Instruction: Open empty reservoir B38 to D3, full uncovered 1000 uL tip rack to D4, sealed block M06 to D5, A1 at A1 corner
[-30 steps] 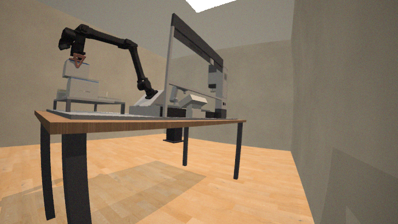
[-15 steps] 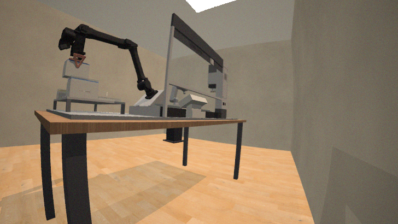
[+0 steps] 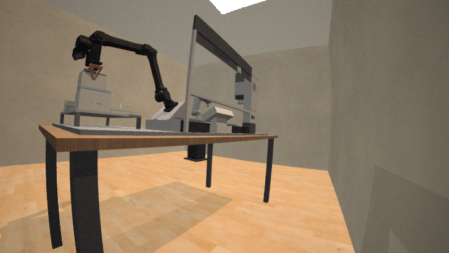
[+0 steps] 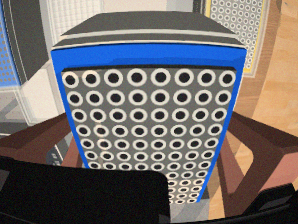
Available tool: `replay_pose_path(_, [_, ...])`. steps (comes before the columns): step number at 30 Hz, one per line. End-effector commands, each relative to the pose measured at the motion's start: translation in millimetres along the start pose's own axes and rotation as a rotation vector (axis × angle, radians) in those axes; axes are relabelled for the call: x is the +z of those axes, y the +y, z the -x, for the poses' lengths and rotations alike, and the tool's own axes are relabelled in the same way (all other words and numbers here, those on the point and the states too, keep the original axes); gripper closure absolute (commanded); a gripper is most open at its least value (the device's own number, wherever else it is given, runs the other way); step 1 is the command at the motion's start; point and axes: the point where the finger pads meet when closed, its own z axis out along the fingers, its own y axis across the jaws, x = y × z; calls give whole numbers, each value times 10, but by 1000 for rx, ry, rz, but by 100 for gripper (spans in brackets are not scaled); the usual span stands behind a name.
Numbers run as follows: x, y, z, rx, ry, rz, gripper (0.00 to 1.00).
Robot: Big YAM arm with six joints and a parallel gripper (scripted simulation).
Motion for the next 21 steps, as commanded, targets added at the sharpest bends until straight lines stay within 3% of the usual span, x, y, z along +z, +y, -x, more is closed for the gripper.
replay_pose_path(1, [-388,-5,-75,22,-88,27,100])
replay_pose_path(21, [-298,-3,-970,24,-81,28,100])
